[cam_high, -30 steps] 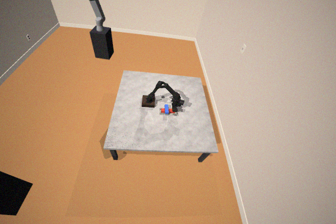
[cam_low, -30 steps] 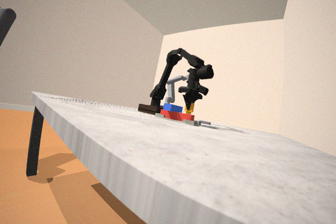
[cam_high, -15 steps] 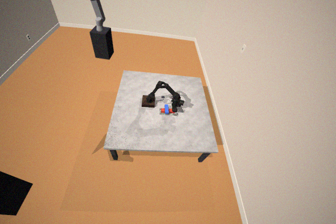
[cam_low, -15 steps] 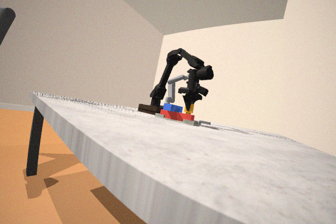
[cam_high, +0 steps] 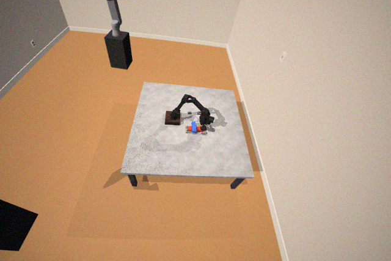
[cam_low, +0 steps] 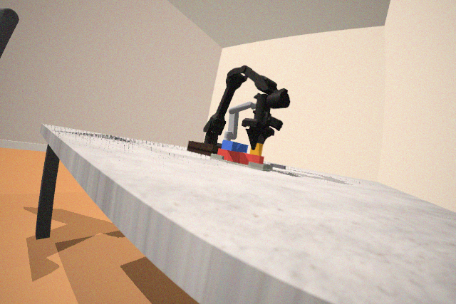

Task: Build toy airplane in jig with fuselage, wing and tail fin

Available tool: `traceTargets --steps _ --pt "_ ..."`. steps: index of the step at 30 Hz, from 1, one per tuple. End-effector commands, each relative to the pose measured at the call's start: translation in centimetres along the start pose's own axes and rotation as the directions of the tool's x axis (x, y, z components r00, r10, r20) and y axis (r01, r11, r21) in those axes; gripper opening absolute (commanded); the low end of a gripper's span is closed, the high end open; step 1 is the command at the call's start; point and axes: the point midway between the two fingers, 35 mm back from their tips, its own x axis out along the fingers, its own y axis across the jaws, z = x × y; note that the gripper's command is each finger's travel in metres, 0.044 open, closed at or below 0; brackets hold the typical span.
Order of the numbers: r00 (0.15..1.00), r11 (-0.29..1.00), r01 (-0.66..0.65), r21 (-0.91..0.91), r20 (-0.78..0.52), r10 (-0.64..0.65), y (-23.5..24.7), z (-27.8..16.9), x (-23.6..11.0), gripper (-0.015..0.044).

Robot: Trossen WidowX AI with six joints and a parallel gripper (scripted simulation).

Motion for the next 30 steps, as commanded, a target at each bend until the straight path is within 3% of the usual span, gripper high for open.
traceTargets --steps 1,8,30 --pt "1.0 1.0 0.0 0.0 0.001 0.0 0.0 0.1 -0.3 0.026" --pt "1.0 1.0 -0.002 0.001 -0.001 0.002 -0.1 0.1 -8.8 0.026" --pt "1.0 1.0 -0.002 0.001 -0.001 0.002 -0.3 0.5 -9.1 0.026"
